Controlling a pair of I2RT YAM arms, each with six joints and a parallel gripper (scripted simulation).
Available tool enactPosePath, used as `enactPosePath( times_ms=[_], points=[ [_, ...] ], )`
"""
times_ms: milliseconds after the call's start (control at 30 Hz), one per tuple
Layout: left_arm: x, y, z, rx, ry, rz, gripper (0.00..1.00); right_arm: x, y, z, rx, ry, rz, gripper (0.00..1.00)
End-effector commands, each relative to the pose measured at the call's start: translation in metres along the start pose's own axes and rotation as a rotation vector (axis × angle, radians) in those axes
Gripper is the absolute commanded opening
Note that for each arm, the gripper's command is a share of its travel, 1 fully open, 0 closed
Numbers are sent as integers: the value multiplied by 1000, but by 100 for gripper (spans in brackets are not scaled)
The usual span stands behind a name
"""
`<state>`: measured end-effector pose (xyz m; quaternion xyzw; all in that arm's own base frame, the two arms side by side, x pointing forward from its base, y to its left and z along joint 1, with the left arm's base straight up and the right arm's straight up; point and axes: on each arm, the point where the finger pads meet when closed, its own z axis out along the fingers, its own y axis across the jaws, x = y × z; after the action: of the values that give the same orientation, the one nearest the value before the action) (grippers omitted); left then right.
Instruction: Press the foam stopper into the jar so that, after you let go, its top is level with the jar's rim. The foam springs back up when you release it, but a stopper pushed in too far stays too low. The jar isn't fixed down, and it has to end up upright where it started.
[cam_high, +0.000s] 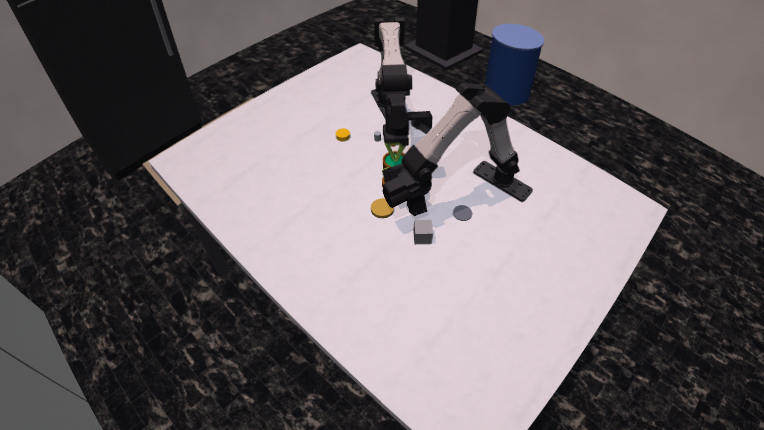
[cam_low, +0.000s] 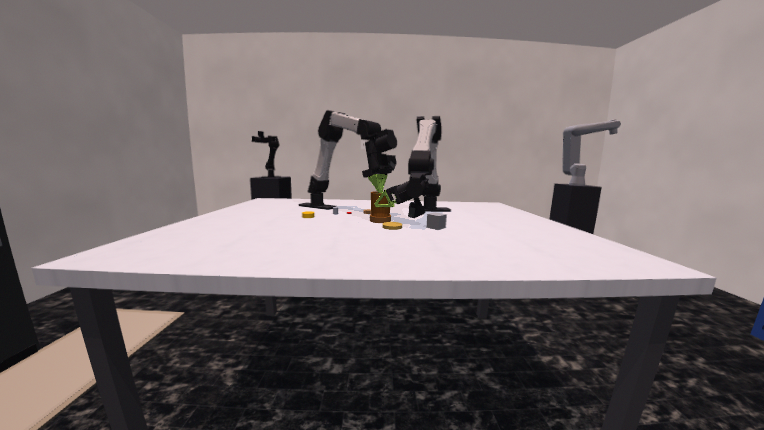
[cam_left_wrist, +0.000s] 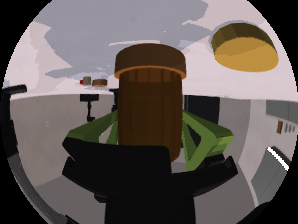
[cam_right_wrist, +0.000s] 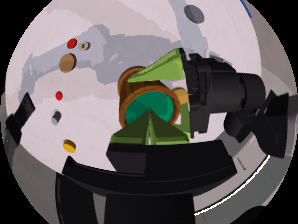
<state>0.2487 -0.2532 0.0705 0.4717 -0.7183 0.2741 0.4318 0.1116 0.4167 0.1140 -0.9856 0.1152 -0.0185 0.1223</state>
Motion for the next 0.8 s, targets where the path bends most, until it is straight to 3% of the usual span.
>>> enactPosePath(
  times_ms=[0,767],
  points=[
    [-3,-2,6,-4,-8,52,64,-5,17,26,-75,-11,-12,0],
    [-3,-2,6,-4,-8,52,64,-7,18,33,-75,-13,-15,0]
  ],
)
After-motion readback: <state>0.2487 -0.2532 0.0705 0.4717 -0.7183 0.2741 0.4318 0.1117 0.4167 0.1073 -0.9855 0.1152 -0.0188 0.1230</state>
